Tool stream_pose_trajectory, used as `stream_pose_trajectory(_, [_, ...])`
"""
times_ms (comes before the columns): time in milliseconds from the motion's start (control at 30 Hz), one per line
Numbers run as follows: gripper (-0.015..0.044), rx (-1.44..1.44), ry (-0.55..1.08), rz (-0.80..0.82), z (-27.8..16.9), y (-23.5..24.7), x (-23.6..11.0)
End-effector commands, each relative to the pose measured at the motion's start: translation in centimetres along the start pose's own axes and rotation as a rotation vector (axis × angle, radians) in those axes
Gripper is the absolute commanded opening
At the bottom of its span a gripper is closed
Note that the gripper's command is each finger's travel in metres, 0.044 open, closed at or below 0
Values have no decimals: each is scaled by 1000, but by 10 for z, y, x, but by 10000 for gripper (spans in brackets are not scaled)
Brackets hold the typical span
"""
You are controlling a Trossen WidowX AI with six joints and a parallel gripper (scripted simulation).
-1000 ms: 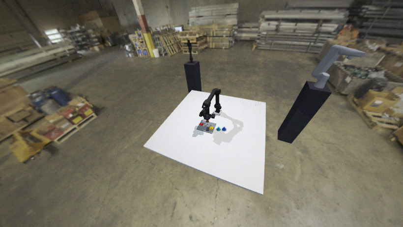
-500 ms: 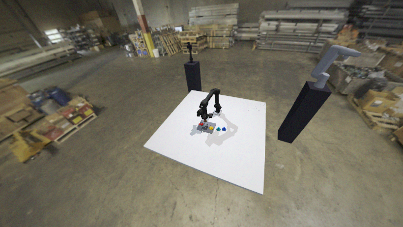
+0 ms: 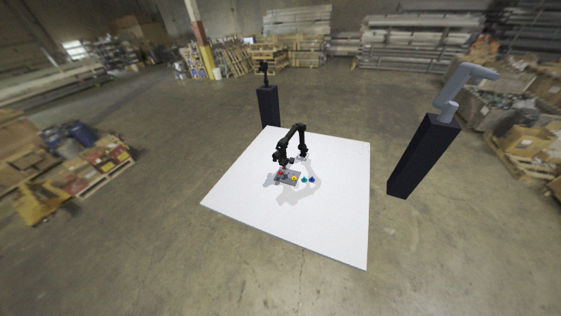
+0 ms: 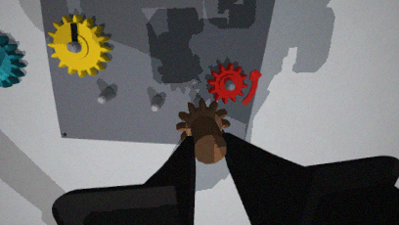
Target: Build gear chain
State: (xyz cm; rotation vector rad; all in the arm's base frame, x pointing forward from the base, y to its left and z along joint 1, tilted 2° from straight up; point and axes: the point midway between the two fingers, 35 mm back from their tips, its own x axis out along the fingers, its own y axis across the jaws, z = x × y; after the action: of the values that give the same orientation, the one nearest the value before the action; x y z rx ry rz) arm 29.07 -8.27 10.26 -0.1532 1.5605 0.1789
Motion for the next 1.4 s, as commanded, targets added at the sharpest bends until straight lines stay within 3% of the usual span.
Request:
stream_pose_trajectory(0, [0, -4, -1, -4, 0, -1, 0])
stream_pose_trajectory(433, [0, -12, -1, -4, 0, -1, 0])
stream_pose_trajectory(900, [0, -227, -1, -4, 0, -1, 19])
stream_pose_trajectory(1367, [0, -2, -1, -4, 0, -1, 38])
